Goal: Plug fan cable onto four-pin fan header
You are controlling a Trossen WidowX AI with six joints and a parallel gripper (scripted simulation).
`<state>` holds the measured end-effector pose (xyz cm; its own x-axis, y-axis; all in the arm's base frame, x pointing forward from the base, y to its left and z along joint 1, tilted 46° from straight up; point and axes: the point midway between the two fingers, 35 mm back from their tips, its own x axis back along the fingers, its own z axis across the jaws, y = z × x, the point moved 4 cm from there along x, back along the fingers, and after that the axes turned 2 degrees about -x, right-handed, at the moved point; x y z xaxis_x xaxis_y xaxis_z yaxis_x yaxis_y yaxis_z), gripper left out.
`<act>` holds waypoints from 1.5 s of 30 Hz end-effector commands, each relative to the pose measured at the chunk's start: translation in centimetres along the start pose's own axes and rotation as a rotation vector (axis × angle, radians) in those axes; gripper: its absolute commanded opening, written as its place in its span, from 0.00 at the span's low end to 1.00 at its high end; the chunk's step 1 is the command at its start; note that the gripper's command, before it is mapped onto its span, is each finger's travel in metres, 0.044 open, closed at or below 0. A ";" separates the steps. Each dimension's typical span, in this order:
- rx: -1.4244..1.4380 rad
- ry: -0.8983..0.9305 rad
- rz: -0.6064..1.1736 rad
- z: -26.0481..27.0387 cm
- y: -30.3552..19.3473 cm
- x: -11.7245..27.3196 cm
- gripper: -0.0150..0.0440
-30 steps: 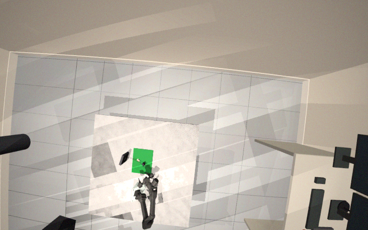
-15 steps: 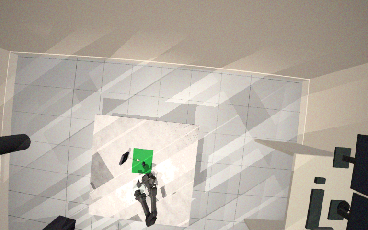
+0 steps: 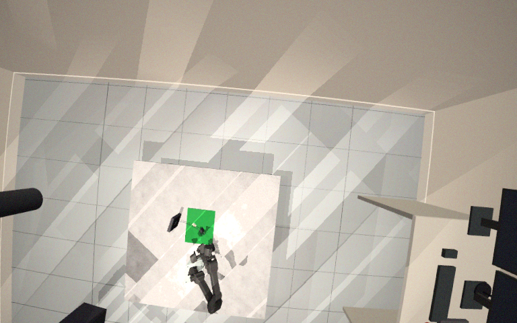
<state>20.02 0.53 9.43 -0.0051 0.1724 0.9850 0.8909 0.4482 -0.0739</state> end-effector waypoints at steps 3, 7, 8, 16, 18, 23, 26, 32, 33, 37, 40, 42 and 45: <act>-0.021 -0.097 0.087 0.3 0.8 0.7 1.00; -0.029 -0.161 0.125 0.5 1.2 1.1 1.00; -0.031 -0.178 0.134 0.5 1.3 1.2 1.00; -0.039 -0.324 0.182 1.1 2.4 2.3 1.00; -0.039 -0.363 0.188 1.3 2.7 2.6 1.00; -0.038 -0.463 0.193 1.8 3.6 3.3 1.00; -0.035 -0.524 0.189 2.1 4.1 3.8 1.00; -0.028 -0.617 0.172 2.8 5.0 4.6 1.00; -0.028 -0.617 0.172 2.8 5.0 4.6 1.00; -0.028 -0.570 0.179 2.5 4.4 4.2 1.00; 0.002 -0.572 0.186 2.9 6.0 4.6 1.00; 0.043 -0.574 0.196 3.5 8.1 4.9 1.00; 0.105 -0.578 0.210 4.7 11.1 5.1 1.00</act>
<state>25.43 7.84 13.24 -0.0997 0.6962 0.7109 0.8858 0.3876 -0.2554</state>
